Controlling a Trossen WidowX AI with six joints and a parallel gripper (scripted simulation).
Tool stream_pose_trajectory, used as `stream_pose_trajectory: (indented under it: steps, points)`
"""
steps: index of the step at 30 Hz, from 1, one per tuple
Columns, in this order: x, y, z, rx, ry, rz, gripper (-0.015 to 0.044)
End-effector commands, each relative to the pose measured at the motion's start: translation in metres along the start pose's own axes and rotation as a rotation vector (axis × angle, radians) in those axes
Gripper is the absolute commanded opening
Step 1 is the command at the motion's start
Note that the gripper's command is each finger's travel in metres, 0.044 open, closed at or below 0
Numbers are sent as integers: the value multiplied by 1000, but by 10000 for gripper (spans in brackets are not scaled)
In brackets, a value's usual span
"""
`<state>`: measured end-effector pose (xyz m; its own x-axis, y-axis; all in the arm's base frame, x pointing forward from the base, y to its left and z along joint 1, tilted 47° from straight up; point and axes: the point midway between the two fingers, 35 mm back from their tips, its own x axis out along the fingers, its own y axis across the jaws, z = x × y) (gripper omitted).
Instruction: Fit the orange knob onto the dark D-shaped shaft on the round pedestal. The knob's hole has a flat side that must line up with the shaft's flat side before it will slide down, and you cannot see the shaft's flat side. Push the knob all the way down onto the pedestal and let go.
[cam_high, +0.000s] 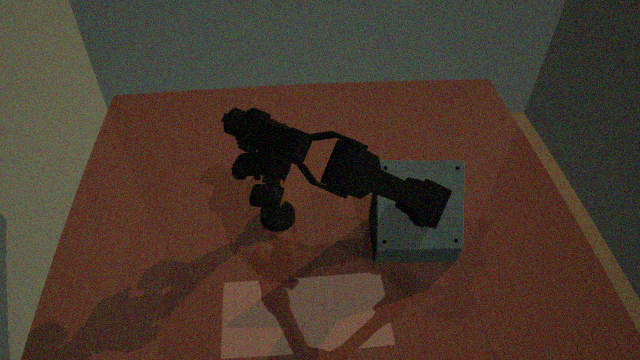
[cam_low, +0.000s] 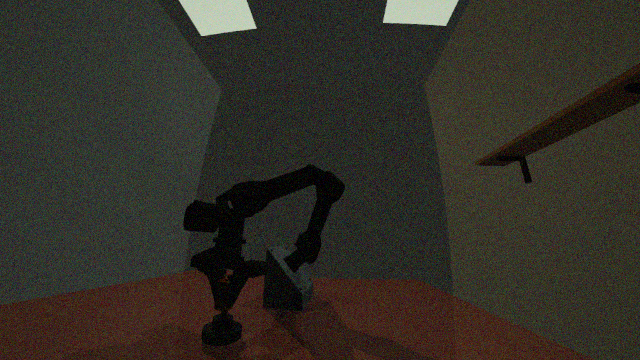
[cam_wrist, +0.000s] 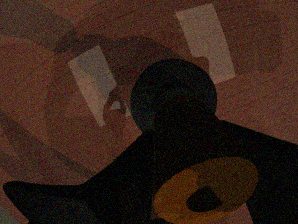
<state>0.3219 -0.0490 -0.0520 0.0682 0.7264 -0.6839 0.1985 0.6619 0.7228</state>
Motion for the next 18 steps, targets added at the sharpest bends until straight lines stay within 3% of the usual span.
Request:
stream_pose_trajectory:
  steps: [1, 18]
  points:
    - [1, 0, 0, 80, 1, -3, 0]
    - [2, 0, -1, 80, 1, -3, 0]
